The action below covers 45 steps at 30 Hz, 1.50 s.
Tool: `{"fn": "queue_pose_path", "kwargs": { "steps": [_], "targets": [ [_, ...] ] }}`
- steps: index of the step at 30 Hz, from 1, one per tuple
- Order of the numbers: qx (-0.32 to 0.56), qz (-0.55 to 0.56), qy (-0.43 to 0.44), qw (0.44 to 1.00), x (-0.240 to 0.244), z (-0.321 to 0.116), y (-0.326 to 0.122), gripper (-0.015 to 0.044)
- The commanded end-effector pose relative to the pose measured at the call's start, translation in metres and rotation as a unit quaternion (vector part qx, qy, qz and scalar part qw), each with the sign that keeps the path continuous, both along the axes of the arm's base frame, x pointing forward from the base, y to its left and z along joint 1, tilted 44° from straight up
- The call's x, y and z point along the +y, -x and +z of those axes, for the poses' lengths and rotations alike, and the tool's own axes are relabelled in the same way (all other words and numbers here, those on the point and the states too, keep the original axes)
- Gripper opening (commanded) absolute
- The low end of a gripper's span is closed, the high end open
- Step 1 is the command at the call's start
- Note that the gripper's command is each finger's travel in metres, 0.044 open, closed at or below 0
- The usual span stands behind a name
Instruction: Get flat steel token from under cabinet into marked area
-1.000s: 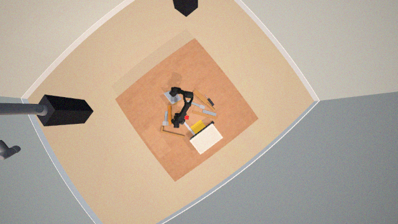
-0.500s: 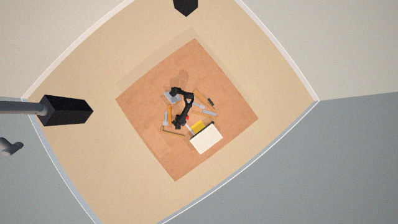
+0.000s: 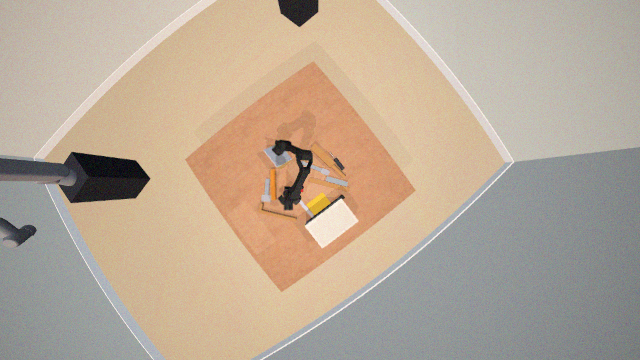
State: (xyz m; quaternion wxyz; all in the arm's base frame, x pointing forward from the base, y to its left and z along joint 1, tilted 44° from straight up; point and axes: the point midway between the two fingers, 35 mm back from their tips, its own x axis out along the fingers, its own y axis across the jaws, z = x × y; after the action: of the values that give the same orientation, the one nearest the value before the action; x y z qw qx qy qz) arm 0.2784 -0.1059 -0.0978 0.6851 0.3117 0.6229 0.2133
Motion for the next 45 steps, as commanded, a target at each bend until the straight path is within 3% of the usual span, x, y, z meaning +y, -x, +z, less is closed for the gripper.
{"fn": "queue_pose_path", "kwargs": {
  "steps": [1, 45],
  "targets": [
    [-0.001, 0.0, 0.002, 1.0, -0.002, 0.0, -0.006, 0.0],
    [-0.002, 0.0, 0.002, 1.0, -0.01, 0.002, -0.053, 0.0]
  ]
}}
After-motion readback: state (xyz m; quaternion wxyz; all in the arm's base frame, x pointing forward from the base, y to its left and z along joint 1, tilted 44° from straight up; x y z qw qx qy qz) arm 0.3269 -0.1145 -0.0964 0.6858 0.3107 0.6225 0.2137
